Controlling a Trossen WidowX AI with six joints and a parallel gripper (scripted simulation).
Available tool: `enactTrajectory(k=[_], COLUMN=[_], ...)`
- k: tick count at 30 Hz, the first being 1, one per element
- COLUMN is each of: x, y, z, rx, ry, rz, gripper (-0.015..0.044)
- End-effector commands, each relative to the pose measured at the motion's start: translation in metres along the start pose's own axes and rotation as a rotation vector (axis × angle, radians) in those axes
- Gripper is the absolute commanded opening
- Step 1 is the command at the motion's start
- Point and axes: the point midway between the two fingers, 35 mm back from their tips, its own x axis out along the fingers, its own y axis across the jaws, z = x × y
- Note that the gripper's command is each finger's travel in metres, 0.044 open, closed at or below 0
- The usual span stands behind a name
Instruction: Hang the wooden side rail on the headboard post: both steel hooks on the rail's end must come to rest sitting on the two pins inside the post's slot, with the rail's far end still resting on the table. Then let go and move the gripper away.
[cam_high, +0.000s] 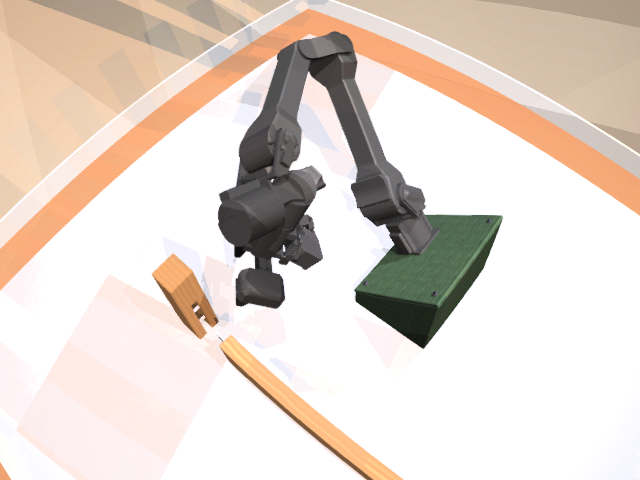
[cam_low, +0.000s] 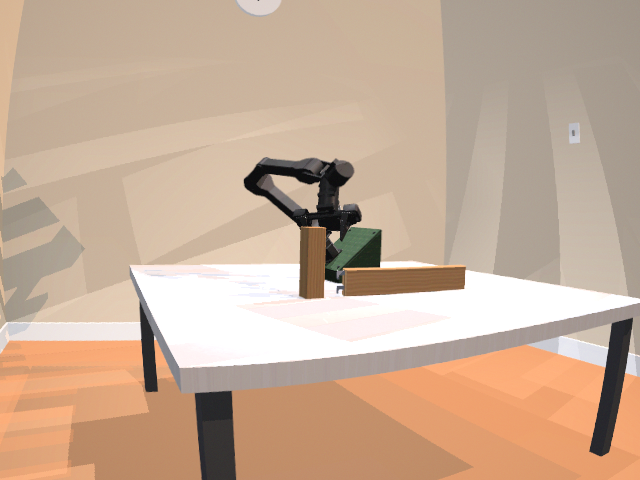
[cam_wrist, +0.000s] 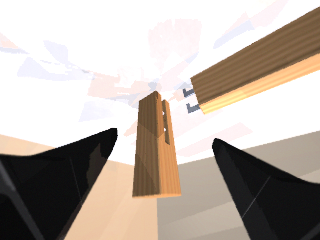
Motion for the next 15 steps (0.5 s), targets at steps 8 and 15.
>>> enactTrajectory(k=[8, 15], x=[0.0059, 0.0088], y=[-0.0039, -0.0074], z=[0.0044, 0.0068], rx=[0.651, 1.084], ry=[0.061, 0.138], rz=[0.082, 0.100], gripper=[0.0440, 0.0440])
